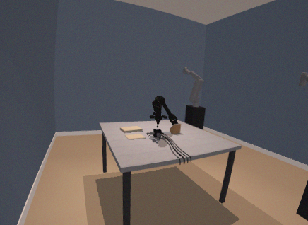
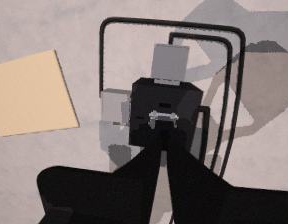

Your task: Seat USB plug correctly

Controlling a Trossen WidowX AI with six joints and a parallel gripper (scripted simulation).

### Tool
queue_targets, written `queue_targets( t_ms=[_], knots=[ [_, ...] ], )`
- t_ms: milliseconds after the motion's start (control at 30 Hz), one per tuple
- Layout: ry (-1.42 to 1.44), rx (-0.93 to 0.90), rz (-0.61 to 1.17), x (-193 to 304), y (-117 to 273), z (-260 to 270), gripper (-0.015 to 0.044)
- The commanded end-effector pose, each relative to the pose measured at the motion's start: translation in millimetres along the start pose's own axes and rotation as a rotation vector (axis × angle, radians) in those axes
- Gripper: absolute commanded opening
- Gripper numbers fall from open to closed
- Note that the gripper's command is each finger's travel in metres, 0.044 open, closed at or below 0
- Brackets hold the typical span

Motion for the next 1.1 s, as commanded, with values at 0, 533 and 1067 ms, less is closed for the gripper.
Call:
queue_targets(
  t_ms=[0,533,1067],
  knots=[
    [-0.032,0.001,0.000,0.0,-0.5,0.2,0.0000],
    [-0.025,0.001,0.005,-0.1,-0.9,0.0,0.0000],
    [-0.026,0.004,0.016,-0.3,-2.8,0.0,0.0000]
  ],
)
Point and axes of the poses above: the point midway between the two fingers, 35 mm back from their tips, its own y axis back along the fingers, its own z axis across the jaws, x = y × z, the point moved 9 cm from there along y, back along the fingers, and after that the axes turned 14 degrees about -y, right-handed, at the moved point
